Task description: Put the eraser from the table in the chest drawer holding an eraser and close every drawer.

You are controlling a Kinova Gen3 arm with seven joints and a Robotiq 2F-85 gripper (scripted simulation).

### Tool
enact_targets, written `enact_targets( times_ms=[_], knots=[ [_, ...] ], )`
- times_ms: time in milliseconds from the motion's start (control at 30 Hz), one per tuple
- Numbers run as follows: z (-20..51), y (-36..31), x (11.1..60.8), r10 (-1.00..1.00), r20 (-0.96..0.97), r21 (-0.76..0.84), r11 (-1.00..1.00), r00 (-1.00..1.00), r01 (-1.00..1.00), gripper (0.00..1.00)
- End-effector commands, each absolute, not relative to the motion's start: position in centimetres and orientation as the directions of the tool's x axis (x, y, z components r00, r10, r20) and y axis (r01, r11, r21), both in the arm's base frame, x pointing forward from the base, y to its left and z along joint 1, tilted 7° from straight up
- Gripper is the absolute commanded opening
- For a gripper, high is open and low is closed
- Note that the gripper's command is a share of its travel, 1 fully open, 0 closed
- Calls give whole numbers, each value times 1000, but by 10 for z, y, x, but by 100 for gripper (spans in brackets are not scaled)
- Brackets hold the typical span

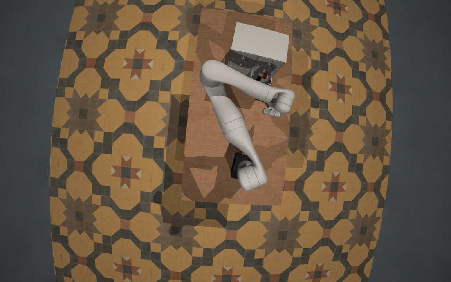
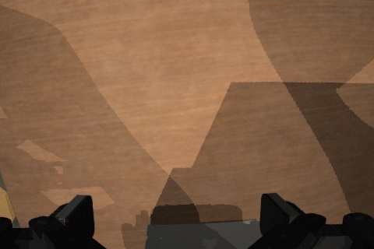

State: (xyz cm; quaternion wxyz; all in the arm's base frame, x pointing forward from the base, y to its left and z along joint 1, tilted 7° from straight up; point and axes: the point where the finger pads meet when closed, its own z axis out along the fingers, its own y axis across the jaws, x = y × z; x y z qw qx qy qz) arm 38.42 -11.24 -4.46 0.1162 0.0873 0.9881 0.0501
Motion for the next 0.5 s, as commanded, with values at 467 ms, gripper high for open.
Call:
enact_targets(
  times_ms=[467],
  knots=[
    [-39,-113,388,171,-155,118,981,-973,153,100]
  ],
)
